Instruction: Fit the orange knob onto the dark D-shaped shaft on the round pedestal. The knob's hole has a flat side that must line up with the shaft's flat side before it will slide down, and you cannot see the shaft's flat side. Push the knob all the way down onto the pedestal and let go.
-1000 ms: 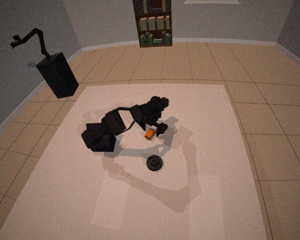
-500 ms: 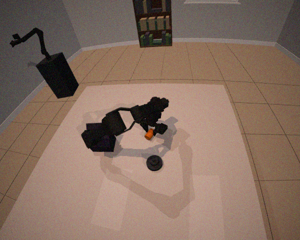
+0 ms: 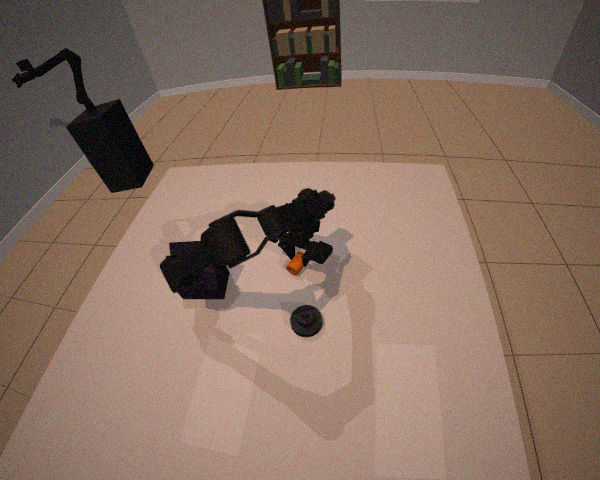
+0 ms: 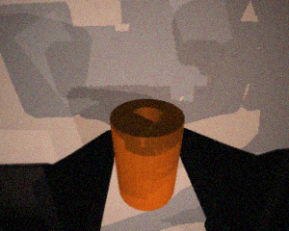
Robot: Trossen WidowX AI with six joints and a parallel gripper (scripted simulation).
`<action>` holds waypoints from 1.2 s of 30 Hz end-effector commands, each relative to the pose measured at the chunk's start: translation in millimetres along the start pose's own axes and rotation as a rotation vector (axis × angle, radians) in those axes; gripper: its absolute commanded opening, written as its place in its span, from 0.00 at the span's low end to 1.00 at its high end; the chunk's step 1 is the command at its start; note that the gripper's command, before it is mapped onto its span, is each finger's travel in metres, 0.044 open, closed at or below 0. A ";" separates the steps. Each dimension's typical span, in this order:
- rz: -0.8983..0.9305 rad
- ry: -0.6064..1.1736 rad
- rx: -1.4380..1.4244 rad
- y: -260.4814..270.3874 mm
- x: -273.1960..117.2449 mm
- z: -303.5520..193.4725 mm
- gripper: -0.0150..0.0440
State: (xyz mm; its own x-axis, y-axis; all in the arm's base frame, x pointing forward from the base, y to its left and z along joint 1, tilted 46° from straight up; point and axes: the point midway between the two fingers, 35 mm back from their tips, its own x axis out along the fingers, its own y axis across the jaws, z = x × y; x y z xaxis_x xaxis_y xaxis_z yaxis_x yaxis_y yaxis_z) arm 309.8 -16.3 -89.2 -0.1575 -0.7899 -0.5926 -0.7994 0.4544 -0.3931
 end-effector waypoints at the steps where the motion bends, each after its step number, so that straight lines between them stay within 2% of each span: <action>1: -0.002 -0.004 -0.005 -0.1 0.0 -0.2 0.56; 36: 0.004 -0.603 -0.005 0.0 -10.5 -36.2 0.56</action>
State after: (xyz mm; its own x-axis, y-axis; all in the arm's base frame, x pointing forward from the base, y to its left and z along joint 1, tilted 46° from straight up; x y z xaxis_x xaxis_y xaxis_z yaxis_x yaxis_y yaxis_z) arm 293.3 -21.9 -60.1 0.1605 -0.4608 -0.8729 -0.7982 0.4597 -0.3894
